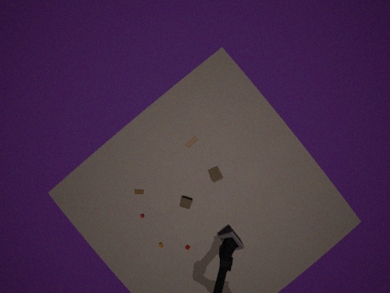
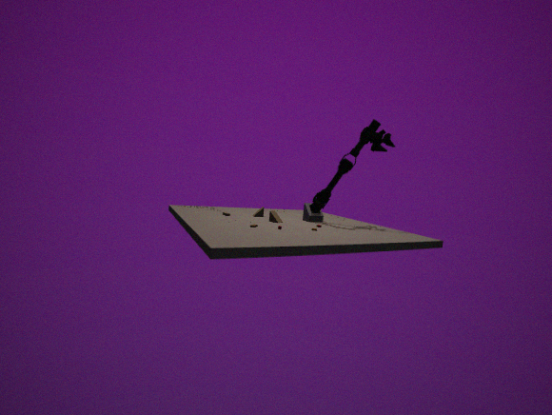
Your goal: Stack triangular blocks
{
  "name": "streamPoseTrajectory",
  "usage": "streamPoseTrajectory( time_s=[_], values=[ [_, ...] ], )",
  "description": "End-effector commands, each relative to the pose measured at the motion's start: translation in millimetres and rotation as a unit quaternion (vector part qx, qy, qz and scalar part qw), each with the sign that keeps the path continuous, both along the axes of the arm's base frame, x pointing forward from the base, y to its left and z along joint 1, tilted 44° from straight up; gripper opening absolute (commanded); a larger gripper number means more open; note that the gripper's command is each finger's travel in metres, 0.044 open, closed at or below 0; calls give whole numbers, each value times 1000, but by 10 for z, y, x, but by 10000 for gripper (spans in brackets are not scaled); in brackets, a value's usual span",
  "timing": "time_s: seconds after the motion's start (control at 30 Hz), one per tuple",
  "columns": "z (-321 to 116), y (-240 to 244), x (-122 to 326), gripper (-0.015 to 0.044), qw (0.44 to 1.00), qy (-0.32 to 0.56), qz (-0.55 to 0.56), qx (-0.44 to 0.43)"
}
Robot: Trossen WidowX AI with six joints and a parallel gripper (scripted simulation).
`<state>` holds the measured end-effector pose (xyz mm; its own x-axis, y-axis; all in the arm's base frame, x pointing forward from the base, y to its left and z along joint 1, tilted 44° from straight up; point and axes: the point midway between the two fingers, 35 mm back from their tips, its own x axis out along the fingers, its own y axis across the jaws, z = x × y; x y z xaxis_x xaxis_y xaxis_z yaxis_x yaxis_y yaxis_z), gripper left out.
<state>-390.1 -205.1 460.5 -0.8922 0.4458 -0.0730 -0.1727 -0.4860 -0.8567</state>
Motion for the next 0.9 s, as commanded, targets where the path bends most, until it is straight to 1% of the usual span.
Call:
streamPoseTrajectory(
  time_s=[0.0,0.03,0.13,0.3,0.4,0.63,0.87],
  values=[
    [-5,-11,1,426,1000,-1,2,0],
    [-20,-44,5,440,1000,-2,8,0],
    [-128,-277,42,440,999,-15,47,1],
    [-418,-852,211,440,988,-51,145,1],
    [-658,-1240,364,440,975,-82,205,18],
    [-1288,-2091,947,440,923,-162,344,60],
    [-1917,-2705,1793,440,842,-244,469,103]
  ],
)
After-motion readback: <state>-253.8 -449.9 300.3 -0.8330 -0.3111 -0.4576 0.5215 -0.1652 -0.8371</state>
